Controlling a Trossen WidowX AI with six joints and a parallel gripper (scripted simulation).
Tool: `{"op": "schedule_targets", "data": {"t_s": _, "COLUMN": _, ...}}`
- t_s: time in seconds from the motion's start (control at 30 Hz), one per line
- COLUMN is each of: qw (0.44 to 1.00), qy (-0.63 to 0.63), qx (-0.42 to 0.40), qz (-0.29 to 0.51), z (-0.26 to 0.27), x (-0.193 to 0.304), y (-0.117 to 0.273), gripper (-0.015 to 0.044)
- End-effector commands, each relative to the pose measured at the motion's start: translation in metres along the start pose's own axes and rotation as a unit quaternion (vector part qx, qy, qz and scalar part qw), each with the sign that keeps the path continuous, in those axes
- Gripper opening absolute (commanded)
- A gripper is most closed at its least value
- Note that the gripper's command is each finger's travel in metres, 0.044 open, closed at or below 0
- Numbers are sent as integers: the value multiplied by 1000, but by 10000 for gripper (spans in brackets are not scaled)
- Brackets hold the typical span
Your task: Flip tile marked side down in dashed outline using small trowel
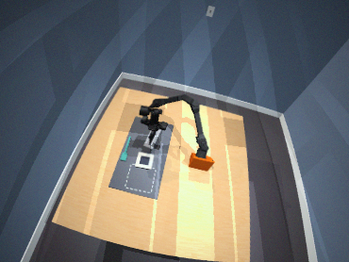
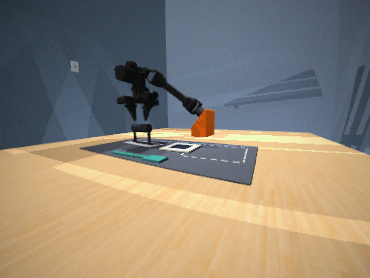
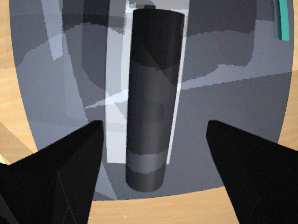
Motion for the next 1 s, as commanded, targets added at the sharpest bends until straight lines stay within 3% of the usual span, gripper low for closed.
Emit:
{"op": "schedule_targets", "data": {"t_s": 0.0, "qw": 1000, "qy": 0, "qx": -2, "qz": -1, "z": 1, "x": -1, "y": -6, "gripper": 270}}
{"op": "schedule_targets", "data": {"t_s": 0.73, "qw": 1000, "qy": -21, "qx": -1, "qz": 0, "z": 0, "x": 1, "y": -39, "gripper": 270}}
{"op": "schedule_targets", "data": {"t_s": 0.9, "qw": 1000, "qy": -21, "qx": -1, "qz": 0, "z": 0, "x": 1, "y": -39, "gripper": 139}}
{"op": "schedule_targets", "data": {"t_s": 0.97, "qw": 1000, "qy": -21, "qx": -1, "qz": 0, "z": 0, "x": 1, "y": -39, "gripper": 130}}
Point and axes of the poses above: the point midway between the two fingers, 35 mm back from their tips, its own y axis back along the fingers, its own z axis across the jaws, x = y × z, the point moved 3 cm from there along y, back along the fingers
